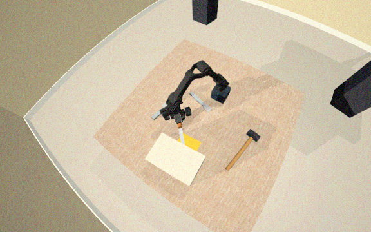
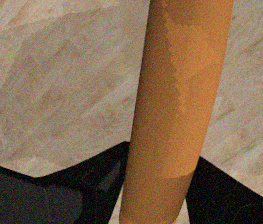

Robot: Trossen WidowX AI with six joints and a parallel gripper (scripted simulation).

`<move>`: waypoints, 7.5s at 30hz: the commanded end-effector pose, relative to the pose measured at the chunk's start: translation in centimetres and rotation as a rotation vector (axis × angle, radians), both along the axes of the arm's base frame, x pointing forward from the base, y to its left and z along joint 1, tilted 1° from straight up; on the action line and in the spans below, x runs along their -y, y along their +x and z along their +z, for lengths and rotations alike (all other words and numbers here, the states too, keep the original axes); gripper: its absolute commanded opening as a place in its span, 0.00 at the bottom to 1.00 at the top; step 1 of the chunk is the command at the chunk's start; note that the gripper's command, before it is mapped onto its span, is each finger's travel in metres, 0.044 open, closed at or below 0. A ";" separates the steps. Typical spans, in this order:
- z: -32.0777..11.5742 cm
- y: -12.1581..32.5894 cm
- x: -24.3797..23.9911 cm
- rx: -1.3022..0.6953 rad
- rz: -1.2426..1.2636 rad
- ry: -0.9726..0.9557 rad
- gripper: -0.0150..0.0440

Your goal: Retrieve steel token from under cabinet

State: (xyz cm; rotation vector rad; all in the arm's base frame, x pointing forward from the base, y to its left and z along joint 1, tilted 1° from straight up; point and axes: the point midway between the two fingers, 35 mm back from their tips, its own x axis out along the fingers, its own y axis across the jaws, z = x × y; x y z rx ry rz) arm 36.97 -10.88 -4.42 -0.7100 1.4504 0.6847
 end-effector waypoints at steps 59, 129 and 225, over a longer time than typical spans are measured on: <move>0.1 -4.0 6.1 -0.007 -0.003 -0.002 0.71; 0.1 0.3 0.5 -0.004 0.004 0.002 0.25; -0.1 -4.1 4.5 -0.007 0.004 -0.001 0.25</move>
